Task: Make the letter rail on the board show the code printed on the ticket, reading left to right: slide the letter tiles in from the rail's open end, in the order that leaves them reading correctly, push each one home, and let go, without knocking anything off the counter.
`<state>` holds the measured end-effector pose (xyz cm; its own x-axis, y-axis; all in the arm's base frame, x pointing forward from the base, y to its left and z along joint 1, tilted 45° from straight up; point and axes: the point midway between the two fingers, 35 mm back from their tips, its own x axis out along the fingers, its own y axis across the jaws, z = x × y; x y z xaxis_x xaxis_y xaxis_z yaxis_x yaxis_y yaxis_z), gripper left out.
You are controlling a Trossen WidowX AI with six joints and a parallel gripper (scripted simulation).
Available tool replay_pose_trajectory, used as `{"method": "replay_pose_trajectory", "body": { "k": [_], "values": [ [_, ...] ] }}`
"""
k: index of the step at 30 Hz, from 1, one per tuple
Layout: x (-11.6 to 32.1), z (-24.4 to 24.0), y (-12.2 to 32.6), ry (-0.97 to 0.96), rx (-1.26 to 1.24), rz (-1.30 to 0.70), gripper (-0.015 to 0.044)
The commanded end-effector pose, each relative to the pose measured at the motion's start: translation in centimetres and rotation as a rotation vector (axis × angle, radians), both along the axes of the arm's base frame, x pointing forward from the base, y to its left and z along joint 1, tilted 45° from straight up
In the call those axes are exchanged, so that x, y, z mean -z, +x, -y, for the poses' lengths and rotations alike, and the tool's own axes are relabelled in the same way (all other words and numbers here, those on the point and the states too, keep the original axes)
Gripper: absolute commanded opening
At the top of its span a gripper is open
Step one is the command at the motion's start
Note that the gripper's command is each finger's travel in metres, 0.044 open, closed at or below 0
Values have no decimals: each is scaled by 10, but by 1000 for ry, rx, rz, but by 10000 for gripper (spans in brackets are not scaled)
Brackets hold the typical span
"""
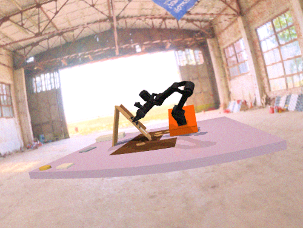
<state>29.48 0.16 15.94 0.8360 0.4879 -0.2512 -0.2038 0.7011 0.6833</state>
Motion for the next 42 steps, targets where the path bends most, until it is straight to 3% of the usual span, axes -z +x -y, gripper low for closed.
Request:
{"method": "replay_pose_trajectory", "body": {
  "k": [1,42],
  "values": [
    [2,1,0,-1,-4,1,0],
    [15,15,4,-2,-4,1,0]
  ]
}}
